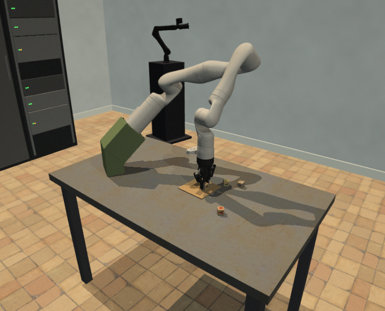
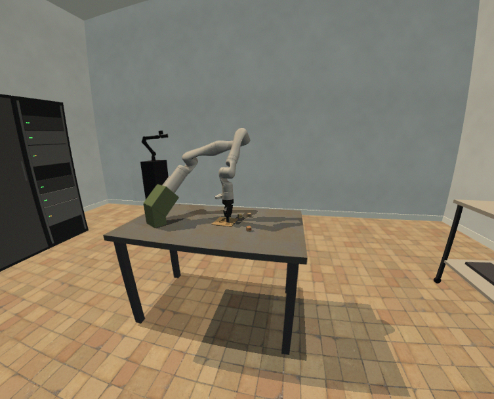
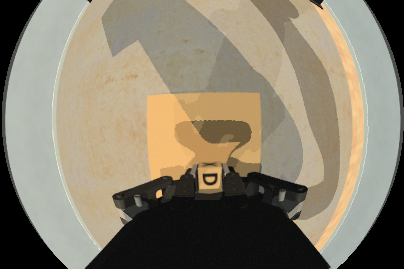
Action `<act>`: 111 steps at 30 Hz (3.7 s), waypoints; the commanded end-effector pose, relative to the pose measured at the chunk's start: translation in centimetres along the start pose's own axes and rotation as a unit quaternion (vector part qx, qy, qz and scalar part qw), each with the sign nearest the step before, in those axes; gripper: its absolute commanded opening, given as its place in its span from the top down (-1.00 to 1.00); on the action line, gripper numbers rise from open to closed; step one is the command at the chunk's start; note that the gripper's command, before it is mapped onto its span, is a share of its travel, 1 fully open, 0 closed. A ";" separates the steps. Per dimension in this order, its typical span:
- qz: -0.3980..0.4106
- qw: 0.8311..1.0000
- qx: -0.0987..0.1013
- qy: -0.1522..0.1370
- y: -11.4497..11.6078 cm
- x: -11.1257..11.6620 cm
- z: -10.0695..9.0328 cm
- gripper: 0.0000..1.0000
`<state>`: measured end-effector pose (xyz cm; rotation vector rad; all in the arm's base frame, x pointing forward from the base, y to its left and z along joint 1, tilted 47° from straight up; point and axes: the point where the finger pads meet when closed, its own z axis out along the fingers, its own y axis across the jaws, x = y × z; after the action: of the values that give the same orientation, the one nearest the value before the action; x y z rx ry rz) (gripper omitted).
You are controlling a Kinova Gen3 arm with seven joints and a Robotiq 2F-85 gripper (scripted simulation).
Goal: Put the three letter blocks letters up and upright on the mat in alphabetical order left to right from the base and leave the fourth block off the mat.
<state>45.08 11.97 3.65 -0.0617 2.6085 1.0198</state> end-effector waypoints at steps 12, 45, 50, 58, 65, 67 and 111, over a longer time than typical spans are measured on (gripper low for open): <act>0.000 1.000 0.000 -0.001 0.0 0.0 -0.2 0.57; 0.000 1.000 0.000 -0.001 0.0 0.0 -10.0 0.57; 0.000 1.000 0.000 -0.001 0.0 0.0 -10.0 0.57; 0.002 1.000 0.000 -0.001 0.0 0.0 -10.0 0.57; 0.017 1.000 0.000 0.000 0.1 0.0 -10.0 0.57; 0.027 1.000 0.000 0.000 0.1 0.1 -10.0 0.57; 0.607 0.795 0.000 0.000 2.9 2.6 -9.9 0.57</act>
<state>39.34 7.53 11.34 1.7611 2.4756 1.2866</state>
